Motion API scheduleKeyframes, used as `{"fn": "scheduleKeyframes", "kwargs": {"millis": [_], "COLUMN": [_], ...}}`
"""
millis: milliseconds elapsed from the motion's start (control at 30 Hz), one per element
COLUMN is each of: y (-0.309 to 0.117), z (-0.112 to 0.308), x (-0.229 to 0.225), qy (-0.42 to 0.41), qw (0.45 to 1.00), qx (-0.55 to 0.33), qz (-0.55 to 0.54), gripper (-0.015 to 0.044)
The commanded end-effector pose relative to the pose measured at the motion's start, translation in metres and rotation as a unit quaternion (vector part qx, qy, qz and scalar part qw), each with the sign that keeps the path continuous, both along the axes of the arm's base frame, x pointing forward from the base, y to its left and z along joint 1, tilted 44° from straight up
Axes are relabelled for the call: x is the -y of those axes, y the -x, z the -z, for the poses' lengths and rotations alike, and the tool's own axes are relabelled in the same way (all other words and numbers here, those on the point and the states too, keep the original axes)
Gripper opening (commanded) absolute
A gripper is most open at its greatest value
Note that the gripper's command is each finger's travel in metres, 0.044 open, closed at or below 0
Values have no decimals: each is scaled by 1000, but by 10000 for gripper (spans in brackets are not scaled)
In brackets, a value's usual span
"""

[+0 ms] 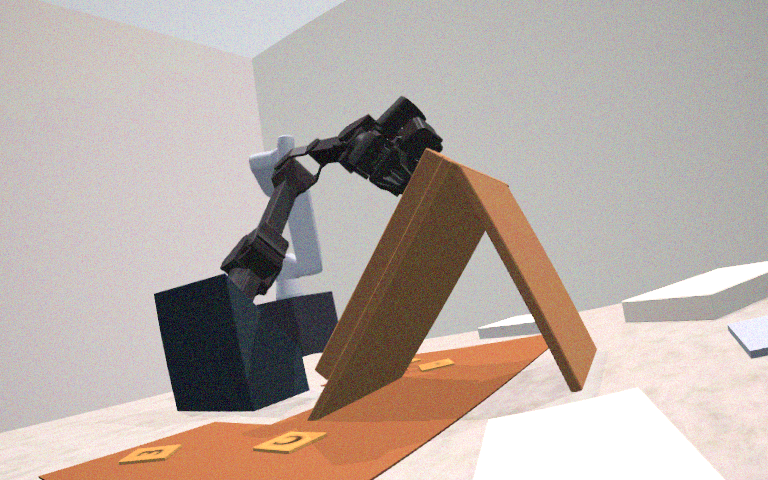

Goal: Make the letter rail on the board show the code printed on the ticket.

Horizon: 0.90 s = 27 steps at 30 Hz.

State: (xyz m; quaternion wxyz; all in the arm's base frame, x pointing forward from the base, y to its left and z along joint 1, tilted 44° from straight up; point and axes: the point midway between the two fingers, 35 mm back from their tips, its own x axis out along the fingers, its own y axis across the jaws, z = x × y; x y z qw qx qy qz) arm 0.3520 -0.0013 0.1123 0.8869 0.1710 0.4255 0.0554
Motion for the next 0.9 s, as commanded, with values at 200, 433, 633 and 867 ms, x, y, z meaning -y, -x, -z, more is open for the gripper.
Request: {"fn": "scheduleKeyframes", "kwargs": {"millis": [200, 433, 633, 867], "y": [15, 28, 46, 69], "z": [-32, -53, -72, -91], "x": [-48, -80, -110, -137], "qy": [-39, -90, -146, -208], "qw": [998, 994, 987, 975], "qx": [46, 61, 70, 71], "qz": [-22, -22, -23, -29], "gripper": [0, 0, 0, 0]}}
